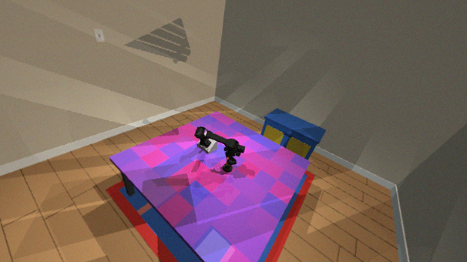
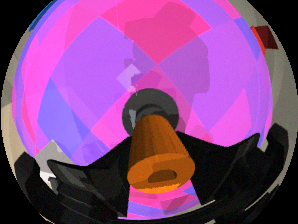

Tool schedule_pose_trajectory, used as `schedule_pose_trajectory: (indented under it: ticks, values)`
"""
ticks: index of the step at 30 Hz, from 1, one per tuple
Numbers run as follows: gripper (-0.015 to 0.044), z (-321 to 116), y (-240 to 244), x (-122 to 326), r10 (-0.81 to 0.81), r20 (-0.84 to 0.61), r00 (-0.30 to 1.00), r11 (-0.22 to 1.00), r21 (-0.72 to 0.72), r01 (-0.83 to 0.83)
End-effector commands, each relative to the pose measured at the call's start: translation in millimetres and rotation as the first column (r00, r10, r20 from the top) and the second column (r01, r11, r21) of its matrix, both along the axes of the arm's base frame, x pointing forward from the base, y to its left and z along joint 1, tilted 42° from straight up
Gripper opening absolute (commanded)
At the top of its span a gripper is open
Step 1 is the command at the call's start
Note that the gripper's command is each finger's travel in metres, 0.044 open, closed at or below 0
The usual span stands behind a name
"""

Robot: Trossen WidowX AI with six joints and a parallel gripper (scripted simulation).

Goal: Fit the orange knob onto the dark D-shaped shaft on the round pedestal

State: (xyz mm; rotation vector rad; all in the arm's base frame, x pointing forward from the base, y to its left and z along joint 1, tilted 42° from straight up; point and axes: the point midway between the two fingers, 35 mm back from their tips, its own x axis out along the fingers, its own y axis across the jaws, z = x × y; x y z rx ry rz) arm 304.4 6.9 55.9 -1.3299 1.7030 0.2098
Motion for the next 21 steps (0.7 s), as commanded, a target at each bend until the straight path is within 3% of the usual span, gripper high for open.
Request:
schedule_pose_trajectory:
  ticks: [1,21]
  values:
    - [0.0000,0.9,0.8,1.5,0.002,0.002,1.000,1.000,0.002,-0.002]
    - [0.0000,-1.5,-0.9,0.7,0.002,0.002,1.000,1.000,0.002,-0.002]
